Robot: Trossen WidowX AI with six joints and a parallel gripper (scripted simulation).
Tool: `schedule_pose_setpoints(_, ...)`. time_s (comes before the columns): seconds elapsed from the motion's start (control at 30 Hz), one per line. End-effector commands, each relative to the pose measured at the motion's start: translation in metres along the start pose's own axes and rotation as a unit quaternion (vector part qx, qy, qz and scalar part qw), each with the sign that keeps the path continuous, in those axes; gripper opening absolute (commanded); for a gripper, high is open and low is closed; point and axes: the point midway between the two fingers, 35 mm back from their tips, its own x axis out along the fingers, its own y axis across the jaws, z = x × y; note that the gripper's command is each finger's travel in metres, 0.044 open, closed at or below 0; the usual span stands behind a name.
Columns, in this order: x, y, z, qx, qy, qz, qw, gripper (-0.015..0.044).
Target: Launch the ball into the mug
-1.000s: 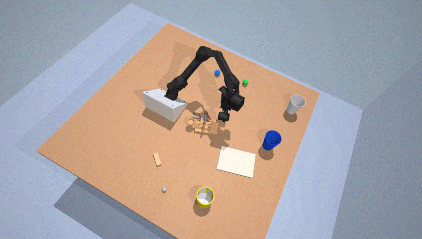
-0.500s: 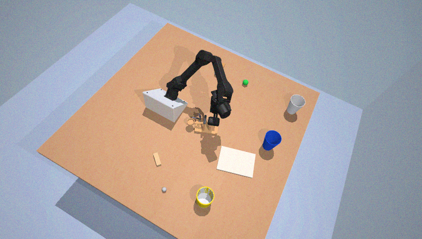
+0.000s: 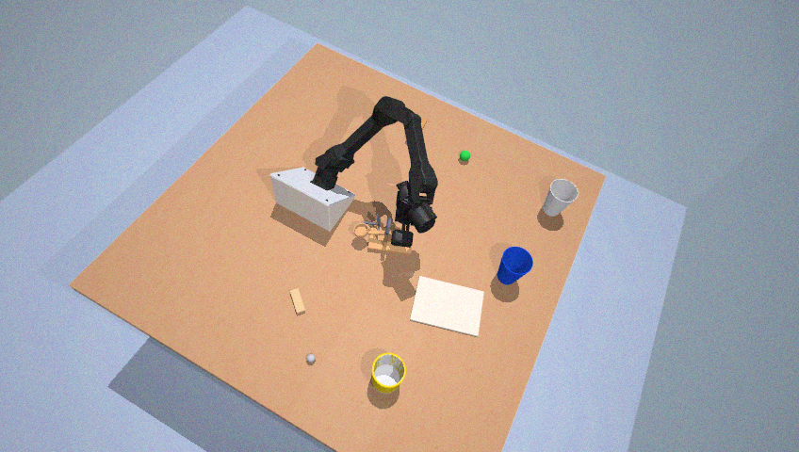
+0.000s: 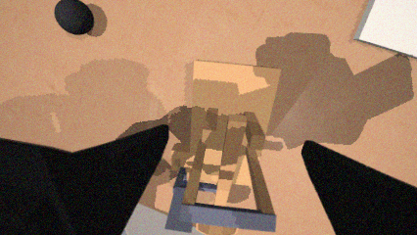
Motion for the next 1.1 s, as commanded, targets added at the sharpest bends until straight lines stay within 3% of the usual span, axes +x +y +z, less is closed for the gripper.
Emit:
schedule_pose_setpoints(0.0, 0.008, 0.0, 0.001, 0.002, -0.001, 0.002, 1.0, 0.044)
schedule_pose_setpoints(0.93, 0.05, 0.001, 0.0, 0.001, -0.002, 0.003, 1.0, 0.044)
schedule_pose_setpoints(1.07, 0.046, 0.0, 0.0, -0.001, 0.0, 0.002, 1.0, 0.0335)
